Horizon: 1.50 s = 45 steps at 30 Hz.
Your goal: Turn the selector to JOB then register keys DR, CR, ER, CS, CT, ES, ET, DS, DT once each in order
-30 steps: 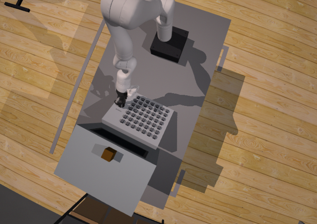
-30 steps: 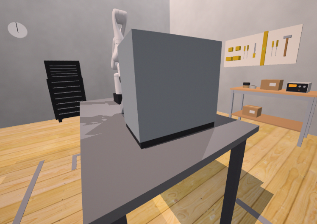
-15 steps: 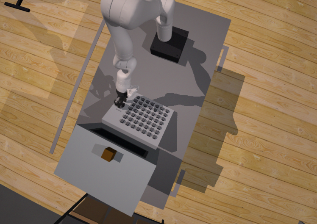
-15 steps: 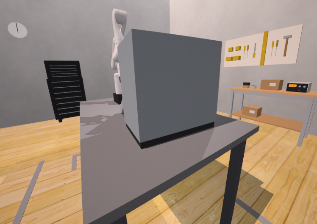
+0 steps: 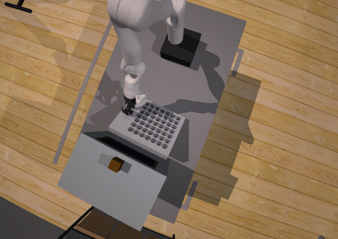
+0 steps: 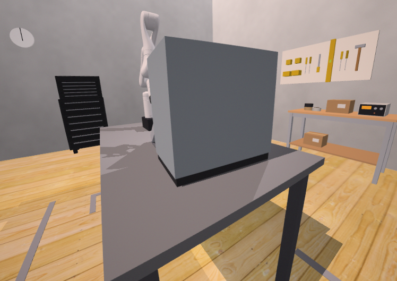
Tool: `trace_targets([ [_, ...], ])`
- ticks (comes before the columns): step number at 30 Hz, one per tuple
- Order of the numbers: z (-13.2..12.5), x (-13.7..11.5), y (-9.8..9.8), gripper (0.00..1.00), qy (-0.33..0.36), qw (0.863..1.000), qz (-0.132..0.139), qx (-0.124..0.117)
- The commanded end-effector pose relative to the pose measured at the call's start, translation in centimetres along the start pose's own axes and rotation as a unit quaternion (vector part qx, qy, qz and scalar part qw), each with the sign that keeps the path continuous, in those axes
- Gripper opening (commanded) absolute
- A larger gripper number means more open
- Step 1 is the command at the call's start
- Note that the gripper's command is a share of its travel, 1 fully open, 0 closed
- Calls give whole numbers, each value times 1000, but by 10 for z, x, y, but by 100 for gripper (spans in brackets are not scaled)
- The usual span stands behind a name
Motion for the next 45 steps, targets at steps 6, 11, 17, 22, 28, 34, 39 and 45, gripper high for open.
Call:
trace_targets([
  [6, 1, 0, -4, 60, 0, 1000, 0, 1],
  [11, 1, 0, -10, 60, 0, 1000, 0, 1],
  [17, 1, 0, -24, 60, 0, 1000, 0, 1],
  [22, 1, 0, -37, 60, 0, 1000, 0, 1],
  [28, 1, 0, -46, 60, 0, 1000, 0, 1],
  [34, 1, 0, -52, 60, 0, 1000, 0, 1],
  [39, 1, 0, -52, 10, 0, 1000, 0, 1],
  [45, 1, 0, -52, 10, 0, 1000, 0, 1],
])
Point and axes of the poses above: the point where the finger pads meet when closed, its own y axis out along the fingers, its own z axis across the jaws, x = y × z, the point moved 6 cm from there along -y, back along the fingers, and after that the axes turned 3 degrees about -y, right-handed, at the moved point
